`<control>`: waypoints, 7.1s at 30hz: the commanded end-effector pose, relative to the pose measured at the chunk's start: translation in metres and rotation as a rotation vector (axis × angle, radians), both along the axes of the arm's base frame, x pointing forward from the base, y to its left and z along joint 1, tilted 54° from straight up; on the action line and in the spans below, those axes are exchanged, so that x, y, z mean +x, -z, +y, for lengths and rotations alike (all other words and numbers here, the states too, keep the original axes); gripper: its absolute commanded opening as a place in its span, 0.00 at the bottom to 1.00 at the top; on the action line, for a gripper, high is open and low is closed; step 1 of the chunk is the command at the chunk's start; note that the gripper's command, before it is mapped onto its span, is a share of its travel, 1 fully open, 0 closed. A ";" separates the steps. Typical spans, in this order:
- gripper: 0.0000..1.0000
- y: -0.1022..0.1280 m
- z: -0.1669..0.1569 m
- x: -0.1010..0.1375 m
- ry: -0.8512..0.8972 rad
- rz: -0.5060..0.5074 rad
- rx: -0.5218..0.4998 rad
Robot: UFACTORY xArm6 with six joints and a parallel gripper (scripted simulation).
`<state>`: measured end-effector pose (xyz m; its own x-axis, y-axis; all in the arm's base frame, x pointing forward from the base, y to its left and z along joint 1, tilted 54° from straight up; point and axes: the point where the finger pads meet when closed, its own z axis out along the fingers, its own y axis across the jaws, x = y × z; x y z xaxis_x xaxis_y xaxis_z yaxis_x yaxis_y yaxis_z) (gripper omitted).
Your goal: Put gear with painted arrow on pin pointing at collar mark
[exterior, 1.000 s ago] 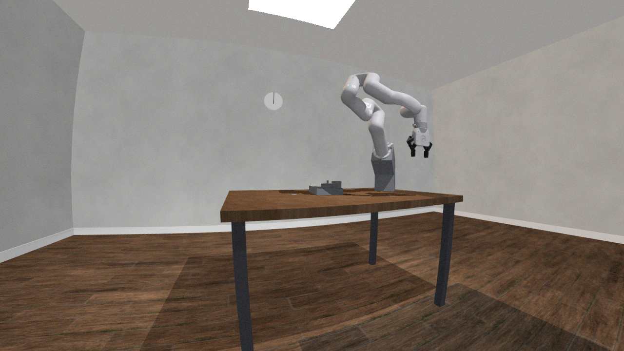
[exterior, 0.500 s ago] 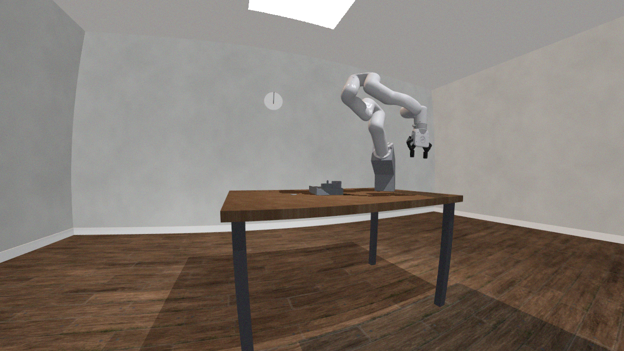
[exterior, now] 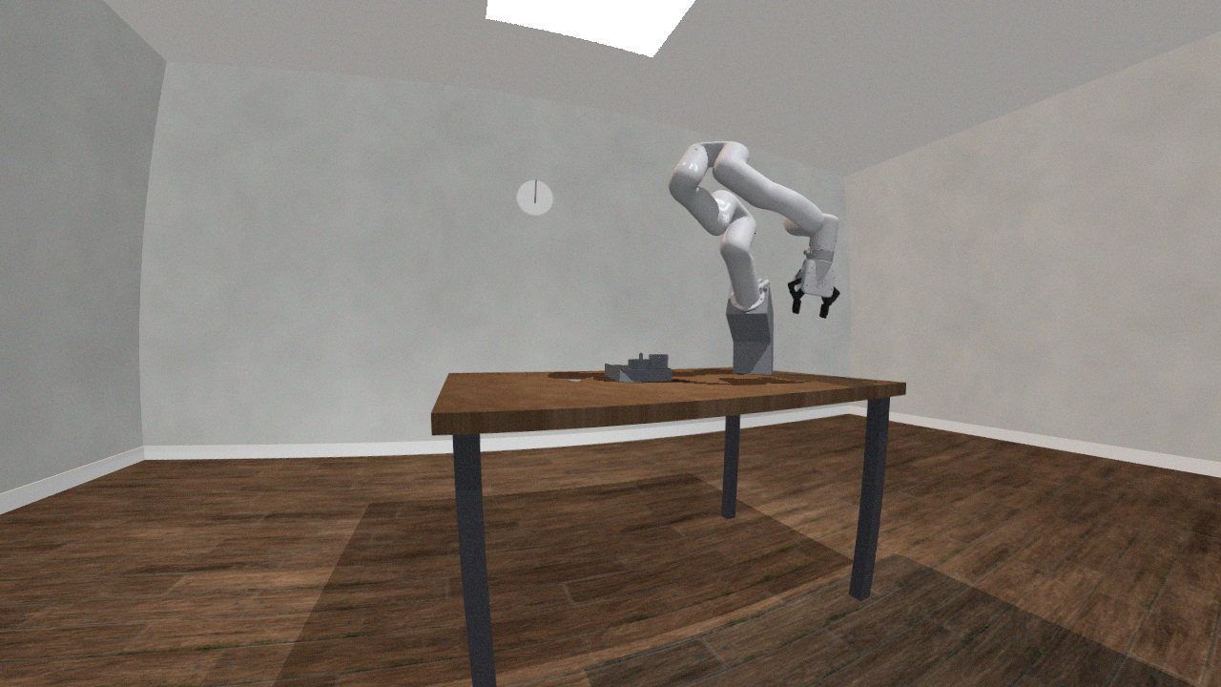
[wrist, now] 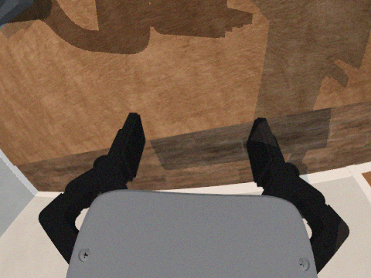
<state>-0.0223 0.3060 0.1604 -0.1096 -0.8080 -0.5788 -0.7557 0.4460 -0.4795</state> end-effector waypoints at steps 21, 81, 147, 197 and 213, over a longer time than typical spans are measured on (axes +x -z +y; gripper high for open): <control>1.00 0.053 -0.062 0.078 0.742 0.256 -0.139; 1.00 0.110 -0.115 0.198 3.091 1.254 0.194; 1.00 0.108 -0.384 0.403 3.685 1.681 2.116; 1.00 0.070 -0.356 0.446 3.225 2.238 2.440; 1.00 0.070 -0.356 0.446 2.898 2.080 2.363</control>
<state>0.4234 -0.0489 0.0896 0.8170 -0.2511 0.5190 0.1588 -0.7674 -0.6212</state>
